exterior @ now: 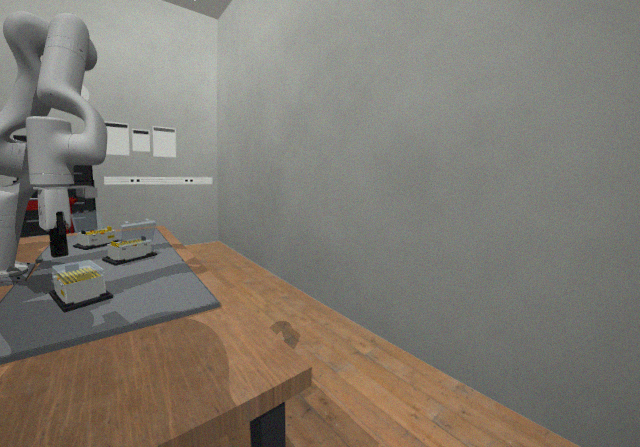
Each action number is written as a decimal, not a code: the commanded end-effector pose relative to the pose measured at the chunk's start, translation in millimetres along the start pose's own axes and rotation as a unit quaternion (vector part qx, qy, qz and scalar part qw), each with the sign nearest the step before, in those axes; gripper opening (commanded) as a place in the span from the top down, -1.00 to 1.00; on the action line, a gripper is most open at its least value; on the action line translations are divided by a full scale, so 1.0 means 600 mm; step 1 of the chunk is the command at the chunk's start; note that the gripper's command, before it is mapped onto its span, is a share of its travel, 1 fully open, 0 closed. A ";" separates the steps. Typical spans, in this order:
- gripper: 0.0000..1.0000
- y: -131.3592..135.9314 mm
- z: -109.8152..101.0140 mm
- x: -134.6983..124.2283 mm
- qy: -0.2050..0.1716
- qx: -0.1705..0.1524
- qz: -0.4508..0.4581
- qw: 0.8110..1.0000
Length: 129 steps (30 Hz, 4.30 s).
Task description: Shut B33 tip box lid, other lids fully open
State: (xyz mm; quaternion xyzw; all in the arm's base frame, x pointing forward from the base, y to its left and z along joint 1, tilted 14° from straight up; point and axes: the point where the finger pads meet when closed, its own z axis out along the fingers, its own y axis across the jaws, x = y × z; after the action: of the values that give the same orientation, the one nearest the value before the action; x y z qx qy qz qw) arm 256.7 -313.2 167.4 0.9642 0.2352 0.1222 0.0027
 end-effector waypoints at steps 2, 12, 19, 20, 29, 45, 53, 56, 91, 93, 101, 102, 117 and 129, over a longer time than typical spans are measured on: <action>1.00 0.001 0.000 0.000 0.000 -0.001 0.000 1.000; 1.00 0.001 0.022 0.000 0.000 -0.001 0.000 1.000; 1.00 0.001 0.036 0.000 0.000 -0.001 0.000 1.000; 1.00 0.001 0.038 0.000 0.000 -0.001 0.000 1.000; 1.00 0.001 0.058 0.000 0.000 -0.001 0.000 1.000; 1.00 0.001 0.059 0.000 0.000 -0.001 0.000 1.000; 1.00 0.001 0.060 0.000 0.000 -0.001 0.000 1.000; 1.00 0.001 0.060 0.000 0.000 -0.001 0.000 1.000; 1.00 0.001 0.066 0.000 0.000 -0.001 0.000 1.000; 1.00 0.001 0.059 0.000 0.000 -0.001 0.000 1.000; 1.00 0.001 0.040 0.000 0.000 -0.001 0.000 1.000; 1.00 0.001 0.040 0.000 0.000 -0.001 0.000 1.000; 1.00 0.001 -0.002 0.000 0.000 -0.001 0.000 1.000; 1.00 0.001 -0.017 0.000 0.000 -0.001 0.000 1.000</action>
State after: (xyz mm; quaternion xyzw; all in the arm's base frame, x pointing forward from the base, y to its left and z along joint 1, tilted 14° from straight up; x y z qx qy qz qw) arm 254.6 -313.8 175.6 0.9642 0.2352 0.1226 0.0030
